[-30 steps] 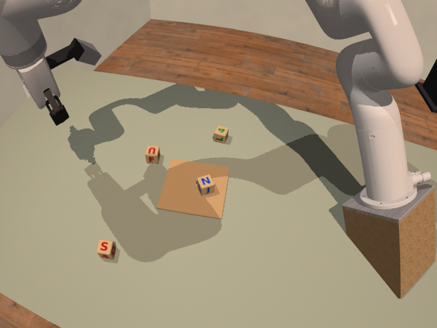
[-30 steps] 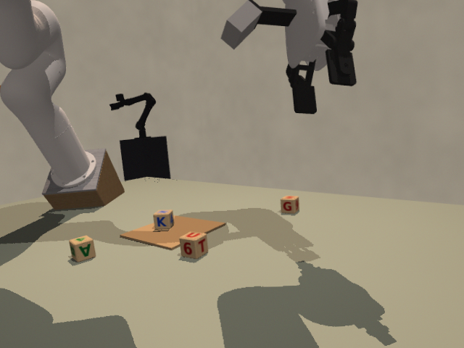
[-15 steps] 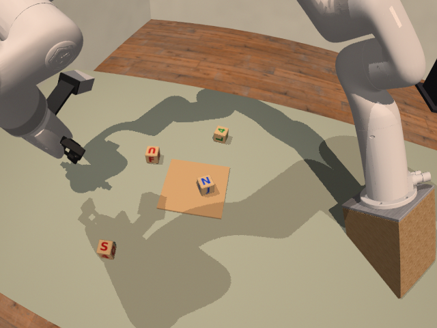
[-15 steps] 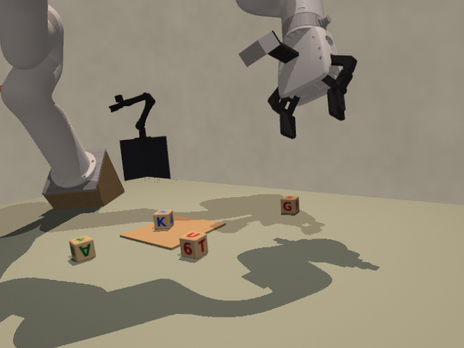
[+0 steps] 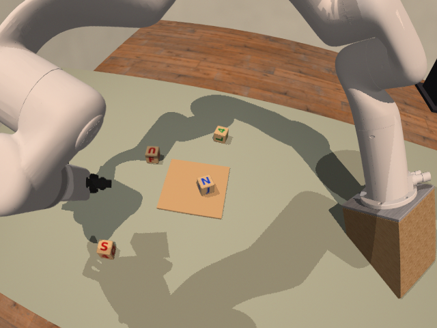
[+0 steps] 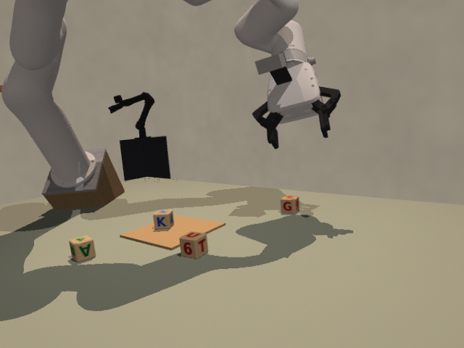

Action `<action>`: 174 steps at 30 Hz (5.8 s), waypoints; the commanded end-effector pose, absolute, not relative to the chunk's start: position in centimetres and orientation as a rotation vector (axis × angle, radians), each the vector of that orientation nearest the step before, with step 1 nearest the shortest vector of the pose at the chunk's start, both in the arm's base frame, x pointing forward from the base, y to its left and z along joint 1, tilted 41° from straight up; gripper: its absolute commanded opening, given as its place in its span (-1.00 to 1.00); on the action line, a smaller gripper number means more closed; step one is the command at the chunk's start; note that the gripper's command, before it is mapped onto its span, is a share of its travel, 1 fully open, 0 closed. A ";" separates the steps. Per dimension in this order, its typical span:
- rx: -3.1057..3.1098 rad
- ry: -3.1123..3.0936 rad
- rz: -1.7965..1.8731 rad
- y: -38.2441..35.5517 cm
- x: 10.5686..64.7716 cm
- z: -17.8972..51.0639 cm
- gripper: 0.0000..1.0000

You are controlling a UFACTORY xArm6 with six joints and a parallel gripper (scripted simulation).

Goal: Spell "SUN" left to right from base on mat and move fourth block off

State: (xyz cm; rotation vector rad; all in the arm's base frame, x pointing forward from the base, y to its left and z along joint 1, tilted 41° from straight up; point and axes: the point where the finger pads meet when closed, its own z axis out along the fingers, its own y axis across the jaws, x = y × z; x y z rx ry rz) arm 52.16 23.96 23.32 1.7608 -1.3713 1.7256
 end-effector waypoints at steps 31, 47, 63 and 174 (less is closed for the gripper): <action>1.757 -0.795 1.717 26.8 48.5 17.7 1.00; 1.757 -0.795 1.717 26.8 48.5 17.7 1.00; 1.757 -0.795 1.717 26.8 48.5 17.7 1.00; 1.757 -0.795 1.718 4.1 44.5 29.9 1.00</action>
